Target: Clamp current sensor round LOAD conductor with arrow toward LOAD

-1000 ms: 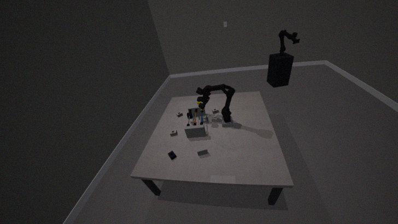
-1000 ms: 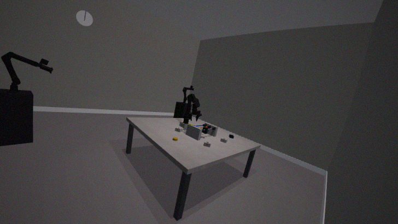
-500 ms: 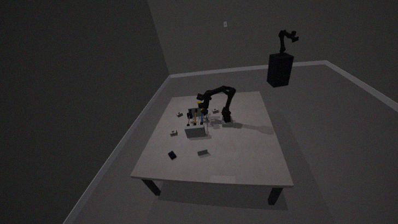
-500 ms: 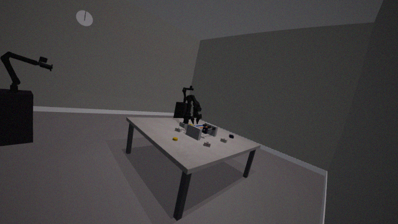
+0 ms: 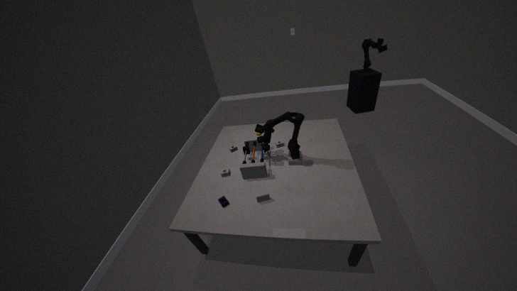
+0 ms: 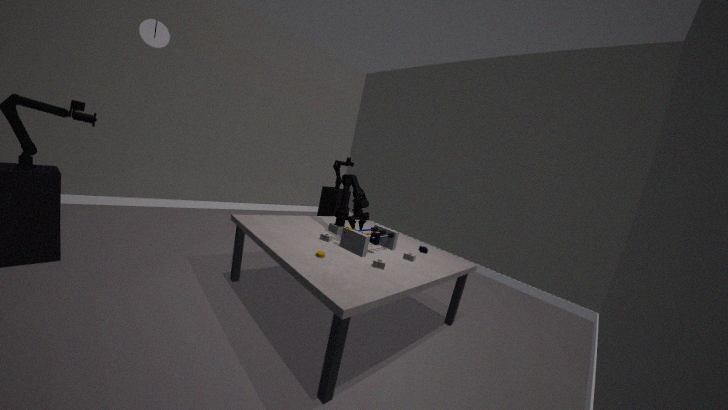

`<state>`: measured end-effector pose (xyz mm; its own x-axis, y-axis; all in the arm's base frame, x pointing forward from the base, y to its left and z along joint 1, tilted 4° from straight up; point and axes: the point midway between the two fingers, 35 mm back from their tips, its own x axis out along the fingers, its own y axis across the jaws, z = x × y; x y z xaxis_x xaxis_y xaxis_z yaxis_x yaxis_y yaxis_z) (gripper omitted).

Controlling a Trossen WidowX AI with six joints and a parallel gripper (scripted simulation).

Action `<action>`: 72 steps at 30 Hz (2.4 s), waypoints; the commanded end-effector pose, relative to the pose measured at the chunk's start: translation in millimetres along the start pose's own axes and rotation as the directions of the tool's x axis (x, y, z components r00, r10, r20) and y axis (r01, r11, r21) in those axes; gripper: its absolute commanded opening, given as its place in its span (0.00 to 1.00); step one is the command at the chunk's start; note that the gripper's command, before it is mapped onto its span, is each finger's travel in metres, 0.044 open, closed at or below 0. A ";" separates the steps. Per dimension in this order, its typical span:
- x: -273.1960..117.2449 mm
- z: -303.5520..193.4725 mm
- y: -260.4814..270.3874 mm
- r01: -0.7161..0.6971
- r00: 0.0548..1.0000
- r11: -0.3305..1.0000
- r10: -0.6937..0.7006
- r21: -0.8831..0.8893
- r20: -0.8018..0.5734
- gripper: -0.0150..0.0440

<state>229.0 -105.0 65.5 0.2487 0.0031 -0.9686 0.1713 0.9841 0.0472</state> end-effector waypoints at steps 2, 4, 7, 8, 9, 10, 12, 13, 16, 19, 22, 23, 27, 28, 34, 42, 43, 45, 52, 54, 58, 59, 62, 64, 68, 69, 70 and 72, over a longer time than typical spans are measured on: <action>9.8 -0.2 0.4 -0.002 1.000 1.000 0.002 0.003 0.000 0.81; 13.1 -0.3 0.5 -0.002 1.000 1.000 0.002 0.003 0.000 0.81; 18.0 -0.6 0.6 -0.002 1.000 1.000 0.002 0.003 0.000 0.81; 19.6 -0.7 0.7 -0.002 1.000 1.000 0.002 0.003 0.001 0.81; 21.2 -0.8 0.7 -0.002 1.000 1.000 0.002 0.003 0.001 0.81; 22.8 -1.0 0.8 -0.002 1.000 1.000 0.002 0.003 0.001 0.81; 26.1 -1.3 0.9 -0.002 1.000 1.000 0.002 0.003 0.001 0.81; 27.7 -1.4 1.0 -0.002 1.000 1.000 0.002 0.003 0.001 0.81; 32.1 -2.0 1.2 -0.002 1.000 1.000 0.002 0.003 0.001 0.81; 28.9 -1.5 1.3 -0.004 1.000 1.000 0.004 0.000 0.000 0.76; 28.9 -1.5 1.3 -0.004 1.000 1.000 0.004 0.000 0.000 0.63; 28.9 -1.5 1.3 -0.004 1.000 1.000 0.004 0.000 0.000 0.59; 28.9 -1.5 1.3 -0.004 1.000 1.000 0.004 0.000 0.000 0.54; 28.9 -1.5 1.3 -0.004 1.000 1.000 0.004 0.000 0.000 0.53; 28.9 -1.5 1.3 -0.004 1.000 1.000 0.004 0.000 0.000 0.46; 25.0 -7.3 0.0 -0.002 1.000 1.000 0.002 0.003 0.000 0.25; 23.9 -10.4 -0.6 -0.002 1.000 1.000 0.002 0.003 0.000 0.25; 21.3 -17.7 -1.7 -0.001 1.000 1.000 0.001 0.003 -0.001 0.25; 13.7 -45.9 -4.0 -0.001 1.000 1.000 0.001 0.003 -0.003 0.25; 12.2 -53.9 -4.0 -0.001 1.000 1.000 0.001 0.003 -0.004 0.25; 10.7 -63.6 -3.8 -0.001 1.000 1.000 0.001 0.003 -0.004 0.25; 10.7 -63.6 -3.8 -0.001 1.000 1.000 0.001 0.003 -0.004 0.25; 11.3 -63.8 -3.8 -0.001 1.000 1.000 0.001 0.003 -0.004 0.25; 12.2 -61.1 -4.0 0.001 1.000 1.000 -0.001 0.006 -0.010 0.34; 12.2 -61.1 -4.0 0.001 1.000 1.000 -0.001 0.006 -0.010 0.52; 12.2 -61.1 -4.0 0.001 1.000 1.000 -0.001 0.006 -0.010 0.57; 12.2 -61.1 -4.0 0.001 1.000 1.000 -0.001 0.006 -0.010 0.61; 12.2 -61.1 -4.0 0.001 1.000 1.000 -0.001 0.006 -0.010 0.70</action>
<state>172.7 -97.8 38.3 0.2379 0.0056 -0.9713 0.1768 0.9830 0.0490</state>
